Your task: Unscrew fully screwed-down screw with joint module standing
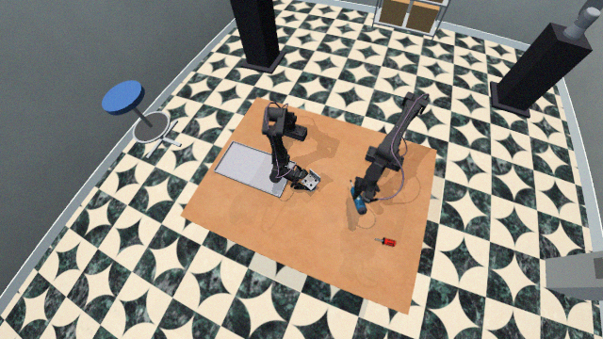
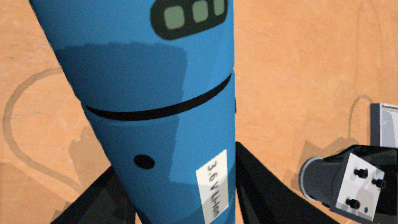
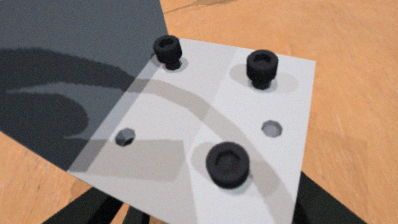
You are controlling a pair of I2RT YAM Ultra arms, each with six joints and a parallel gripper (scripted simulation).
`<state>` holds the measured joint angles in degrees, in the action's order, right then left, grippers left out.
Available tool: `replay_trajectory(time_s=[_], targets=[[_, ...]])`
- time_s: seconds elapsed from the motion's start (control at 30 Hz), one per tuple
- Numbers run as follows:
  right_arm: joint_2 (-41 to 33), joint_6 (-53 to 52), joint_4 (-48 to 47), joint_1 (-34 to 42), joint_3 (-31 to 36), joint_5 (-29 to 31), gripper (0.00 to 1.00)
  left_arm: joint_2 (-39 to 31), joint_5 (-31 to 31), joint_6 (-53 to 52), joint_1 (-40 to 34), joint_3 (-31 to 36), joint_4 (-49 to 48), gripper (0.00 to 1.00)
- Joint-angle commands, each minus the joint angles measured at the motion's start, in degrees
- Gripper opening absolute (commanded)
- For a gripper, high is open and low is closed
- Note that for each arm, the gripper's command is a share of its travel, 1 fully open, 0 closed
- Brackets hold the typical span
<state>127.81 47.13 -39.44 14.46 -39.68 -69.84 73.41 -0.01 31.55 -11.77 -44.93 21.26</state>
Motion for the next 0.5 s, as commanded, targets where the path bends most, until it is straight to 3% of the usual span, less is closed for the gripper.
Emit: replay_trajectory(time_s=[0.0, 0.23, 0.47], targets=[[-0.59, -0.04, 0.1, 0.08, -0.51, -0.43, 0.59, 0.54, 0.11, 2.76, 2.14, -3.81, 0.73, 0.42], [-0.59, -0.04, 0.1, 0.08, -0.51, -0.43, 0.59, -0.94, -0.18, 3.64, 3.19, -4.64, 1.06, 0.42], [-0.59, -0.04, 0.1, 0.08, -0.51, -0.43, 0.59, 2.68, 0.29, 7.17, 7.1, -6.58, 6.92, 0.42]])
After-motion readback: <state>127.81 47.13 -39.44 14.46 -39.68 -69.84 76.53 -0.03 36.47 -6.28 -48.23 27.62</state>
